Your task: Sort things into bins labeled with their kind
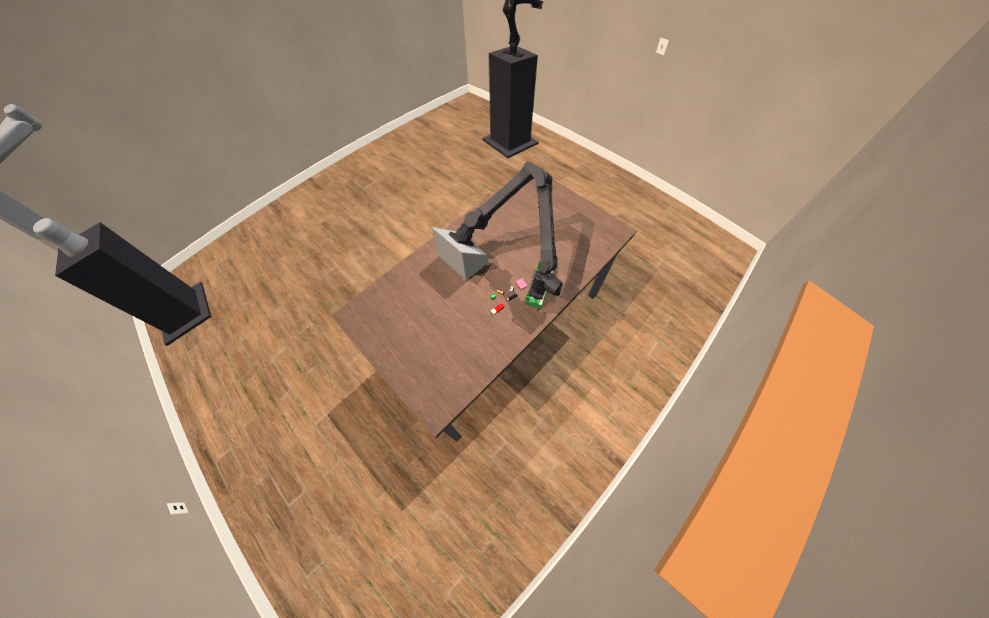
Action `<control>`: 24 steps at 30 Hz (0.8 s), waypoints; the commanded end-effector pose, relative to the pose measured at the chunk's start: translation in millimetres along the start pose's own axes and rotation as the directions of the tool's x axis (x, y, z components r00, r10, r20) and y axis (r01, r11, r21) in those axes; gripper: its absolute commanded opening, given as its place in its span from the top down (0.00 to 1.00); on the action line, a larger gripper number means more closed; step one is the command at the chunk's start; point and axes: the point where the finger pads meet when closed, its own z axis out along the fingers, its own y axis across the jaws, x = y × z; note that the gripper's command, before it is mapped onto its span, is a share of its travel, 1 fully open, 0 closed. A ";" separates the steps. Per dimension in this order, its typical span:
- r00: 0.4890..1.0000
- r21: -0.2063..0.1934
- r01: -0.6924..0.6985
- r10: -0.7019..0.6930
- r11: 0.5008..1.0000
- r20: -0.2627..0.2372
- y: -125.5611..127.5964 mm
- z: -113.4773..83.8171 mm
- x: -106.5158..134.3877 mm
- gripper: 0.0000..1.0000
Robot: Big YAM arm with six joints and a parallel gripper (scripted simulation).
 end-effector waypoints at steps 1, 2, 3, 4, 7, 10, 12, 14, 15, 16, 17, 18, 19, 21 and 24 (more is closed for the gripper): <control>1.000 0.012 0.005 -0.005 1.000 0.030 -3.3 -9.9 -12.1 0.92; 1.000 0.012 0.005 -0.005 1.000 0.030 -3.3 -9.9 -12.1 0.92; 1.000 0.012 0.005 -0.005 1.000 0.030 -3.3 -9.9 -12.1 0.92; 1.000 0.012 0.005 -0.005 1.000 0.030 -3.3 -9.9 -12.1 0.92; 1.000 0.012 0.005 -0.005 1.000 0.030 -3.3 -9.9 -12.1 0.92; 1.000 0.012 0.005 -0.005 1.000 0.030 -3.4 -10.0 -12.1 0.92; 1.000 0.012 0.005 -0.005 1.000 0.030 -3.4 -10.0 -12.1 0.92; 1.000 0.012 0.005 -0.005 1.000 0.030 -3.5 -10.0 -12.1 0.92; 1.000 0.012 0.005 -0.005 1.000 0.030 -3.5 -10.0 -12.1 0.92; 1.000 0.012 0.005 -0.005 1.000 0.030 -3.5 -10.1 -12.1 0.92; 0.999 0.022 -0.008 0.007 1.000 0.053 -8.7 -21.6 -16.8 0.92; 0.999 0.021 -0.009 0.008 1.000 0.051 -5.6 -26.0 -18.0 0.92; 0.999 0.024 0.008 -0.009 1.000 0.054 -5.8 -28.3 -20.3 0.92; 0.998 0.026 0.018 -0.020 1.000 0.057 -5.9 -32.0 -22.6 0.92; 0.999 0.019 0.005 -0.006 1.000 0.045 -8.4 -28.2 -15.9 0.92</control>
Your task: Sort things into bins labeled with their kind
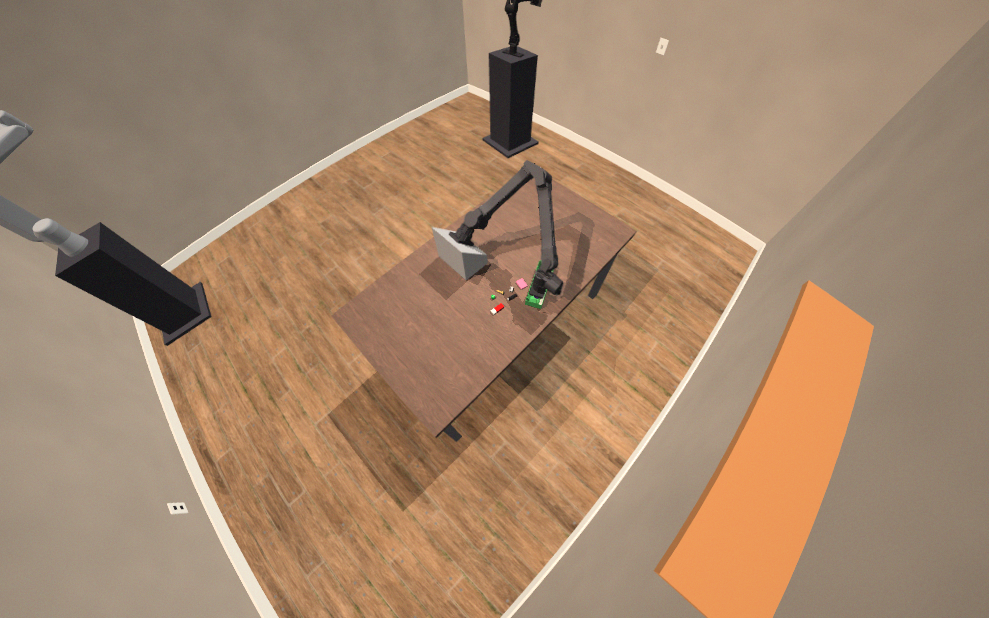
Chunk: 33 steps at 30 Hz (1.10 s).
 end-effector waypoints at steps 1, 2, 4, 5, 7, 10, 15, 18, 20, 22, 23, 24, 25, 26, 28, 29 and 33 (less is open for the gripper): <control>0.999 0.019 0.007 -0.008 1.000 0.044 -10.2 -24.4 -13.8 0.92; 0.999 0.020 0.008 -0.009 1.000 0.045 -9.1 -26.7 -14.0 0.92; 0.998 0.024 0.018 -0.019 1.000 0.053 -7.9 -32.9 -19.2 0.92; 0.998 0.025 0.020 -0.021 0.999 0.055 -7.9 -34.8 -20.5 0.92; 0.998 0.026 0.020 -0.022 0.999 0.055 -7.9 -37.6 -20.5 0.92; 0.999 0.023 0.015 -0.016 1.000 0.051 -8.7 -39.7 -17.6 0.92; 0.999 0.024 0.015 -0.016 1.000 0.050 -8.5 -45.2 -17.2 0.92; 0.998 0.028 0.021 -0.023 0.999 0.055 -7.8 -55.6 -20.2 0.92; 0.998 0.029 0.022 -0.023 0.999 0.055 -7.8 -63.9 -20.0 0.92; 0.998 0.030 0.022 -0.024 0.999 0.055 -7.8 -72.2 -19.8 0.92; 0.998 0.031 0.022 -0.024 0.999 0.055 -7.8 -76.3 -19.7 0.92; 0.998 0.032 0.023 -0.024 0.999 0.054 -7.8 -80.5 -19.6 0.92; 0.998 0.032 0.023 -0.024 0.999 0.054 -8.0 -81.8 -19.5 0.92; 0.999 0.026 0.013 -0.014 1.000 0.046 -11.5 -77.7 -16.2 0.92; 1.000 0.006 -0.025 0.025 1.000 0.015 -14.3 -64.3 4.8 0.92; 1.000 0.003 -0.027 0.027 1.000 0.012 -13.5 -62.7 7.0 0.92; 1.000 -0.001 0.004 -0.004 1.000 -0.001 -3.3 -55.2 -0.1 0.92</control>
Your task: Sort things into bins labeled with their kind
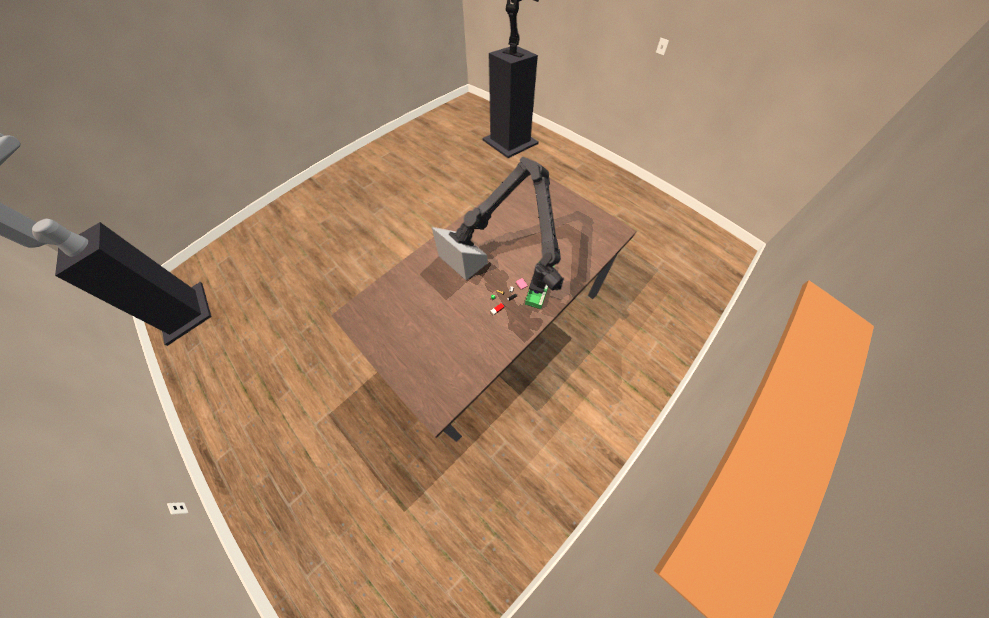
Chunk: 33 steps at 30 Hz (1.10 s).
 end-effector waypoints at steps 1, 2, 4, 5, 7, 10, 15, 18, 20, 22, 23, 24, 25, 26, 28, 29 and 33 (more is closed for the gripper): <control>0.997 0.033 0.062 -0.063 0.998 0.048 2.0 -20.6 -23.4 0.92; 0.997 0.033 0.062 -0.063 0.998 0.049 2.2 -21.0 -23.9 0.92; 0.997 0.031 0.060 -0.062 0.998 0.046 2.9 -20.4 -23.1 0.92; 0.999 0.015 0.036 -0.036 0.999 0.022 14.2 -7.7 -11.0 0.92; 0.999 0.014 0.037 -0.037 0.999 0.023 24.2 -7.5 -10.9 0.92; 0.999 0.013 0.037 -0.037 0.999 0.025 39.3 -7.3 -10.6 0.92; 0.999 0.012 0.037 -0.037 0.999 0.025 64.4 -7.0 -9.6 0.92; 0.998 0.019 0.042 -0.043 0.999 0.038 67.5 -12.0 -16.1 0.92; 0.999 0.012 0.037 -0.037 0.999 0.025 79.3 -6.8 -9.0 0.92; 0.999 0.011 0.034 -0.034 0.999 0.022 89.5 -6.7 -7.9 0.92; 0.999 0.012 0.036 -0.036 0.999 0.024 93.8 -6.6 -8.2 0.92; 0.999 0.012 0.036 -0.036 0.999 0.024 94.1 -6.5 -8.3 0.92; 0.998 0.019 0.053 -0.054 0.998 0.039 95.5 -11.4 -19.7 0.92; 0.997 0.020 0.057 -0.058 0.998 0.043 94.6 -12.1 -24.6 0.92; 0.999 0.021 0.001 -0.002 1.000 0.040 74.9 -12.6 -12.2 0.92; 0.999 0.018 -0.004 0.004 1.000 0.035 74.8 -11.5 -9.3 0.92; 1.000 0.010 0.009 -0.009 1.000 0.015 83.1 0.3 -3.8 0.92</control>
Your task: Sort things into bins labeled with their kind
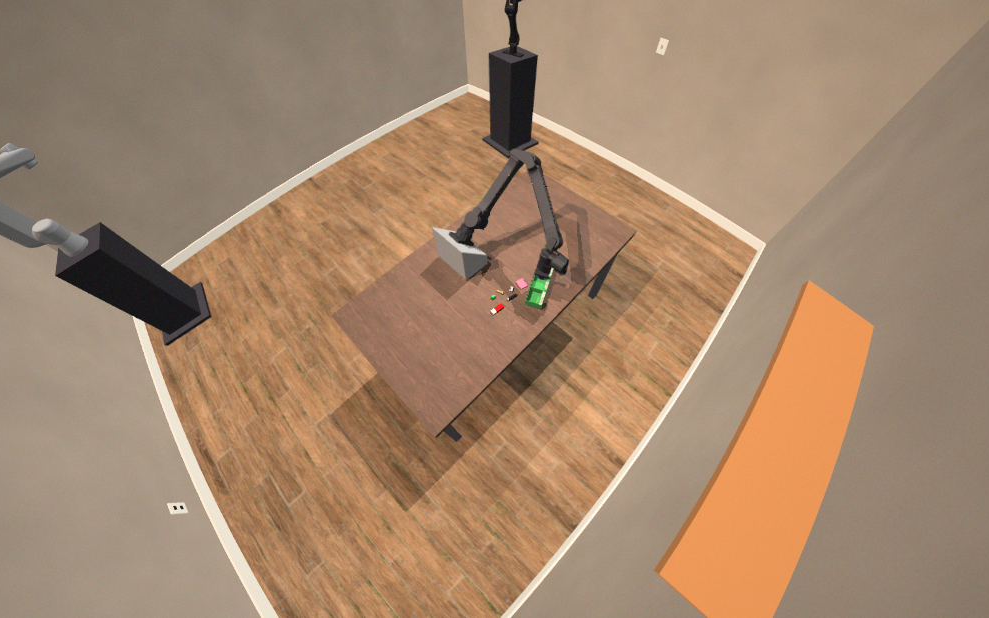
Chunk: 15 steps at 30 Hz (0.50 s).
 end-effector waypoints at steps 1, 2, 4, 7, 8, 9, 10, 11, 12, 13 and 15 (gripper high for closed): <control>1.000 0.008 -0.009 0.009 1.000 0.014 -2.1 -1.3 -3.7 0.92; 0.999 0.016 0.033 -0.033 0.999 0.035 8.4 -6.1 -19.0 0.92; 1.000 0.005 -0.001 0.001 1.000 0.005 1.0 11.0 -3.8 0.92; 1.000 0.004 -0.004 0.004 1.000 0.002 0.4 19.9 -2.4 0.92; 1.000 0.004 -0.004 0.004 1.000 0.002 0.4 22.6 -2.4 0.92; 1.000 0.004 -0.004 0.004 1.000 0.002 0.4 25.3 -2.3 0.92; 1.000 0.005 -0.003 0.003 1.000 0.003 0.5 27.6 -3.2 0.92; 1.000 0.006 0.002 -0.002 1.000 0.007 0.7 29.1 -6.6 0.92; 1.000 0.006 0.004 -0.004 1.000 0.009 1.4 31.0 -7.2 0.92; 1.000 0.008 0.009 -0.009 1.000 0.014 4.3 31.0 -7.2 0.92; 1.000 0.007 0.006 -0.007 1.000 0.012 3.3 37.5 -6.6 0.92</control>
